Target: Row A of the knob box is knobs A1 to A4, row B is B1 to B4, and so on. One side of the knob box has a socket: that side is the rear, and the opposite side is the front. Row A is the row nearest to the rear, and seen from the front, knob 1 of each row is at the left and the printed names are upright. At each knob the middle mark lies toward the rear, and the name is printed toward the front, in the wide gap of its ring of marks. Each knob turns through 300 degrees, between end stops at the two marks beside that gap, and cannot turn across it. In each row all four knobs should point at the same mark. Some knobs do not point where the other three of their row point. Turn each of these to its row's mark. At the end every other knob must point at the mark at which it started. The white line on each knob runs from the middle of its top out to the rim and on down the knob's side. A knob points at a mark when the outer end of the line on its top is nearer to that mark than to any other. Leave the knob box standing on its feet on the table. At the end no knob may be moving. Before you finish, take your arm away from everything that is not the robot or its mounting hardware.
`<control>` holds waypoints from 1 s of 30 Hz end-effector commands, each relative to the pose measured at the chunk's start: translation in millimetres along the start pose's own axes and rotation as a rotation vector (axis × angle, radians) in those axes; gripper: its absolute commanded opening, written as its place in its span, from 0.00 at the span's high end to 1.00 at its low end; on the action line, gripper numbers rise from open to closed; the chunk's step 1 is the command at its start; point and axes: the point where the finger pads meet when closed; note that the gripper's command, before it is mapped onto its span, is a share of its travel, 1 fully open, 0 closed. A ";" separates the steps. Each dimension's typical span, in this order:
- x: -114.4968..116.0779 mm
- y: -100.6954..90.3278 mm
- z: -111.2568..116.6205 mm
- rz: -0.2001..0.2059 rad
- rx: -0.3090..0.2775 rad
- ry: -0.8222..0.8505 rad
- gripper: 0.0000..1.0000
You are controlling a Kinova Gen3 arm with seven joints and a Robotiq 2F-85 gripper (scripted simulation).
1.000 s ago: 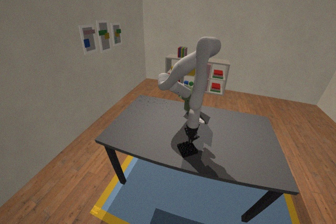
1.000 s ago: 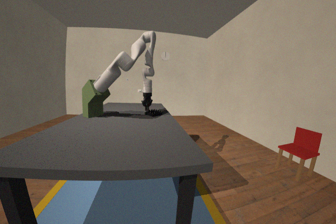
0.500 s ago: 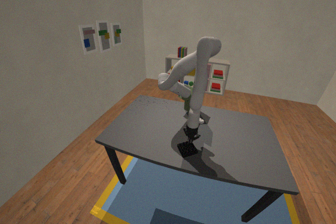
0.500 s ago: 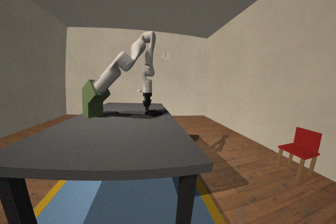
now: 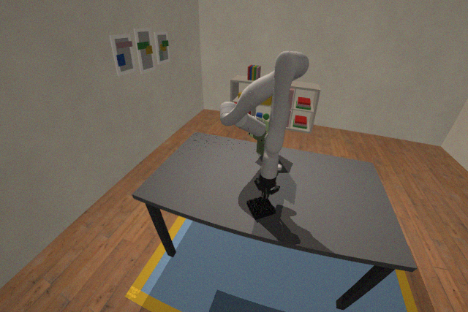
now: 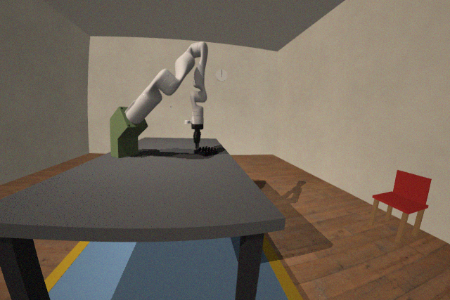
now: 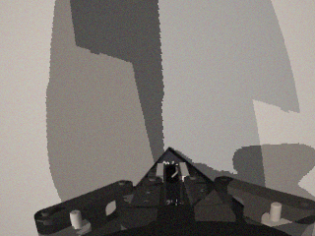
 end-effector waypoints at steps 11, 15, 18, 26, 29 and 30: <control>0.3 -0.2 0.0 0.000 -0.001 -0.193 0.92; 0.3 -0.2 0.0 0.000 -0.001 -0.268 0.92; 0.3 -0.2 0.0 0.000 -0.001 -0.323 0.92; 0.3 -0.2 0.0 0.000 -0.001 -0.428 0.92; 0.3 -0.2 0.0 0.000 -0.001 -0.477 0.92; 0.3 -0.2 0.0 0.000 -0.001 -0.493 0.92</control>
Point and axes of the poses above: the point where the finger pads meet when closed, its own y axis out along the fingers, its own x axis across the jaws, z = x × y, and after that the axes turned 10 degrees about -y, right-handed
